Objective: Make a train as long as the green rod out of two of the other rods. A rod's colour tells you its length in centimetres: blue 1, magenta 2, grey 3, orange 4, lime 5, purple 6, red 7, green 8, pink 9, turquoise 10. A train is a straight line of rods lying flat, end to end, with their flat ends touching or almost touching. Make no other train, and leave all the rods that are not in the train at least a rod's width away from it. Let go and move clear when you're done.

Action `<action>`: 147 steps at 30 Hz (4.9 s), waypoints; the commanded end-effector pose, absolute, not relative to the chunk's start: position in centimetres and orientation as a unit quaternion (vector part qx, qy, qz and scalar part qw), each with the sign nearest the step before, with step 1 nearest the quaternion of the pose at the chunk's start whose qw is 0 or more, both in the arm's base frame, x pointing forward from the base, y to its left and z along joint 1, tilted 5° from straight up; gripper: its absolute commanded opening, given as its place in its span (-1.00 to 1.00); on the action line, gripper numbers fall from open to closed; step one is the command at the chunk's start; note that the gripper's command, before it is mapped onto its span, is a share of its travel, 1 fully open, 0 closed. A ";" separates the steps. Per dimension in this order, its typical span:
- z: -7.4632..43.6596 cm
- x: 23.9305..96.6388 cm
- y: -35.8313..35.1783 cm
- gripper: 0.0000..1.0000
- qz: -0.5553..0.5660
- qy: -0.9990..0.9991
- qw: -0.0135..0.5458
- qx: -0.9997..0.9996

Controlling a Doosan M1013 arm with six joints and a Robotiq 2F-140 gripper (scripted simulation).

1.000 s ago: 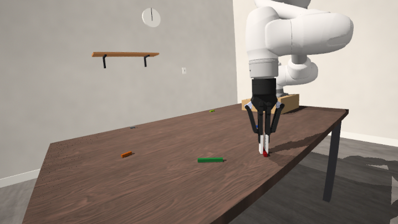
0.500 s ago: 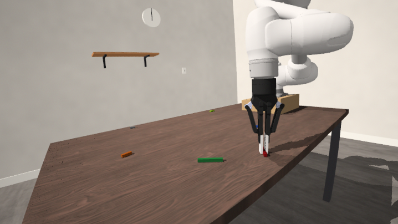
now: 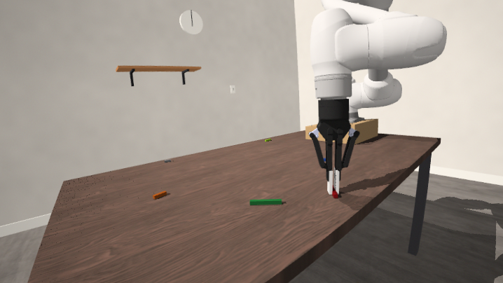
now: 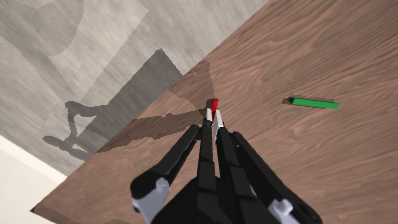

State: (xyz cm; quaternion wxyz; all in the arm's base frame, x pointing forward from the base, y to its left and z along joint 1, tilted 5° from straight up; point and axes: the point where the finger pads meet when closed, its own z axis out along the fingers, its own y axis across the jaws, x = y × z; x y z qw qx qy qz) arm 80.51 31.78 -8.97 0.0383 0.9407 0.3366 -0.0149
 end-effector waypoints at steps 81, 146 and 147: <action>0.1 80.5 32.5 1.00 -0.015 0.337 0.038 0.941; 7.5 80.5 33.1 1.00 -0.015 0.337 0.038 0.941; 7.5 80.5 33.1 1.00 -0.015 0.337 0.038 0.941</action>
